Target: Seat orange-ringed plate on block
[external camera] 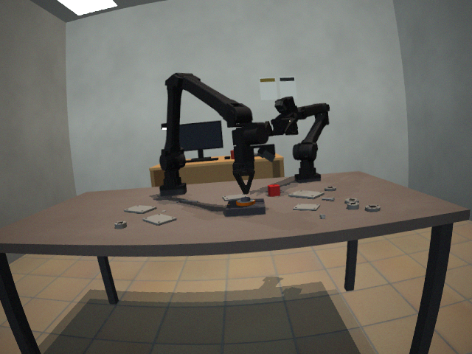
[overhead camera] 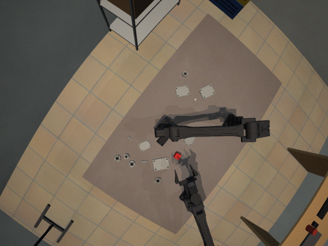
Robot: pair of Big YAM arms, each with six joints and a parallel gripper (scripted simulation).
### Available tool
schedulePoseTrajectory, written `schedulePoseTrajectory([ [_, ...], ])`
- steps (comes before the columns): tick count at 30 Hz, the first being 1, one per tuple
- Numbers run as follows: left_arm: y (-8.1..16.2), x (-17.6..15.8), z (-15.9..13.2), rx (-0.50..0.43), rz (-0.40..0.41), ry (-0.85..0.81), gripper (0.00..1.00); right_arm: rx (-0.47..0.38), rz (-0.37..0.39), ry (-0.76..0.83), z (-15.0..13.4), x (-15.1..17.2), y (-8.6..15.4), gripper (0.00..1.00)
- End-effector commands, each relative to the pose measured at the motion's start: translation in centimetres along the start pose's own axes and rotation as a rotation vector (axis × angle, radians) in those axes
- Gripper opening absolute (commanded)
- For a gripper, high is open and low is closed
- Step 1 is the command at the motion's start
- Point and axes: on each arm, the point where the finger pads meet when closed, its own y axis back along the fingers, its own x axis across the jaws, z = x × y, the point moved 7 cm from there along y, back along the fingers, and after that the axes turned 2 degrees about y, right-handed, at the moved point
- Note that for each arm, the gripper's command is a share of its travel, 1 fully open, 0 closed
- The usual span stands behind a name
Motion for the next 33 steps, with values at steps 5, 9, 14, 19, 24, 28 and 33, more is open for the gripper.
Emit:
schedulePoseTrajectory([
  [5, 0.2, 0.0, 1.3, -0.023, 0.001, 0.009, 1.0, -0.041, -0.048, -0.003, 1.0, -2.0, 6.8, 1.0],
  [9, 0.2, 0.0, 1.3, -0.023, 0.001, 0.009, 1.0, 0.012, 0.013, -0.004, -0.2, -1.6, 3.1, 1.0],
  [14, 0.2, 0.0, 1.3, -0.023, 0.001, 0.009, 1.0, 0.023, 0.025, -0.004, -0.5, -1.4, 2.3, 1.0],
  [19, 0.2, 0.0, 1.3, -0.023, 0.001, 0.009, 1.0, -0.013, -0.013, -0.048, -0.2, -1.1, 4.2, 1.0],
  [24, 0.2, 0.0, 1.3, -0.023, 0.001, 0.009, 1.0, -0.11, -0.052, -0.265, -1.7, -0.6, 3.4, 1.0],
  [28, 0.2, 0.0, 1.3, -0.023, 0.001, 0.009, 1.0, -0.224, -0.099, -0.42, -2.4, 0.0, 3.4, 1.0],
  [33, 0.2, 0.0, 1.3, -0.023, 0.001, 0.009, 1.0, -0.31, -0.128, -0.537, -2.4, 0.8, 3.4, 1.0],
])
